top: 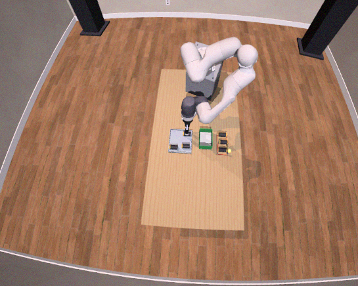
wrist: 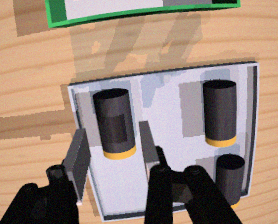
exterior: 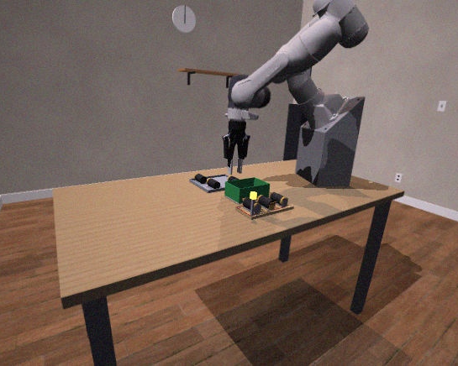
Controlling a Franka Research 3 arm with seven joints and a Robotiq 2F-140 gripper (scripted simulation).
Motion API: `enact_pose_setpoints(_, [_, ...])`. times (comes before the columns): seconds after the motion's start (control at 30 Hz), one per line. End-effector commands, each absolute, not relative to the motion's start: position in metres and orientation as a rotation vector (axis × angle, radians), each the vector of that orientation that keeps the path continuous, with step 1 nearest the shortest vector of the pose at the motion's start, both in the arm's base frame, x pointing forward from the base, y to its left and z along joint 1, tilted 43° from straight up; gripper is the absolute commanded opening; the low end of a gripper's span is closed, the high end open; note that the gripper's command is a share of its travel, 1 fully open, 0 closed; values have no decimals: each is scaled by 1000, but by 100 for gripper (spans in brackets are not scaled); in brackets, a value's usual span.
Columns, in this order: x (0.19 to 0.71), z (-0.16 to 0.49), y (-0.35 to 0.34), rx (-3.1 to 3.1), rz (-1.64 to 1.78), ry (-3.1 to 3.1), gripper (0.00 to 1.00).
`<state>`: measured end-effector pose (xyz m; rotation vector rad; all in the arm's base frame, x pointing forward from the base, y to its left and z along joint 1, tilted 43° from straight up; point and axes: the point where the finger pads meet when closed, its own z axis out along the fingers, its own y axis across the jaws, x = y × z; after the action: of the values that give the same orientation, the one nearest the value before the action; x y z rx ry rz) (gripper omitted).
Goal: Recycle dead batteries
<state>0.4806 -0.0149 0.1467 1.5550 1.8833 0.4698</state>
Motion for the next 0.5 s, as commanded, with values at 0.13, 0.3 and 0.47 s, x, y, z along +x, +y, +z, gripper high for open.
enact_pose_setpoints(0.13, [498, 129, -17, 1547, 468, 1888, 29])
enact_pose_setpoints(0.3, [504, 123, -18, 1547, 468, 1888, 29])
enact_pose_setpoints(0.47, [504, 123, -18, 1547, 468, 1888, 29])
